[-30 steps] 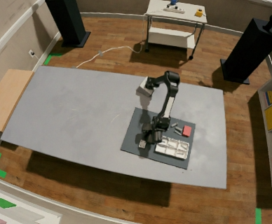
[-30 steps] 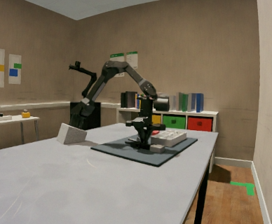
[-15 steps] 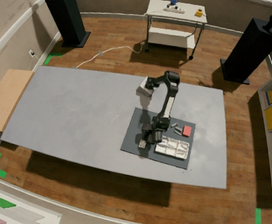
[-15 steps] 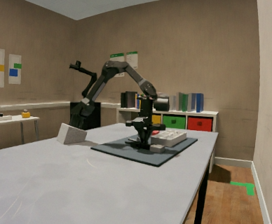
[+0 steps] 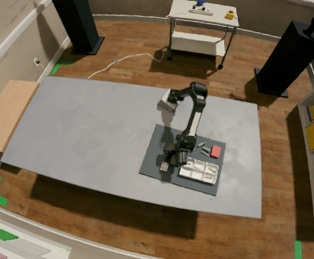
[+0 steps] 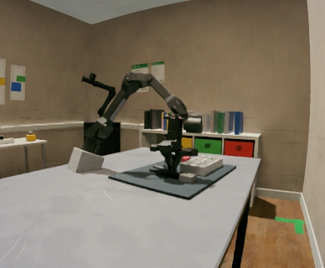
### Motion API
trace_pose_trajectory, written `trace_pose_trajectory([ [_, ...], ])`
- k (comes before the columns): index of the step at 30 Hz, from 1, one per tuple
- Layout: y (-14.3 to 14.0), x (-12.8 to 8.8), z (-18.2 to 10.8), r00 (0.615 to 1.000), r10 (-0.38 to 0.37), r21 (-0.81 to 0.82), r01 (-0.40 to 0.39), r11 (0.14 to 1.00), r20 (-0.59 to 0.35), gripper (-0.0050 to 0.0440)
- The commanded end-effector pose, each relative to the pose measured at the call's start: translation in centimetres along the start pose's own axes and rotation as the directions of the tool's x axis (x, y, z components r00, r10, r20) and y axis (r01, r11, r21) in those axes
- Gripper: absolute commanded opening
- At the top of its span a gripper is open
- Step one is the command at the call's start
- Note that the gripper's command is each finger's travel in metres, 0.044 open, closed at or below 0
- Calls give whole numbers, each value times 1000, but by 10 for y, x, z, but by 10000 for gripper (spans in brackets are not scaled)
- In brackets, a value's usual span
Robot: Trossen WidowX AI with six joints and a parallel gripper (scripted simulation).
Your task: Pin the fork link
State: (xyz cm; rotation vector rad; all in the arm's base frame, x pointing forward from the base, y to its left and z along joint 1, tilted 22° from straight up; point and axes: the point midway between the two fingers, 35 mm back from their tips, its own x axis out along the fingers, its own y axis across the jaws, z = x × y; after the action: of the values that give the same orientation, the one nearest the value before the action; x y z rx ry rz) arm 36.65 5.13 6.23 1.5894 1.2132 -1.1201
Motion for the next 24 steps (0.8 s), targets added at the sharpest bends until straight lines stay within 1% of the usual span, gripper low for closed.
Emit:
trace_pose_trajectory([
  [1,3,-11,-2,999,32,-6,-32,999,-11,-50],
  [24,2,-11,0,999,32,-6,-32,999,-12,-50],
])
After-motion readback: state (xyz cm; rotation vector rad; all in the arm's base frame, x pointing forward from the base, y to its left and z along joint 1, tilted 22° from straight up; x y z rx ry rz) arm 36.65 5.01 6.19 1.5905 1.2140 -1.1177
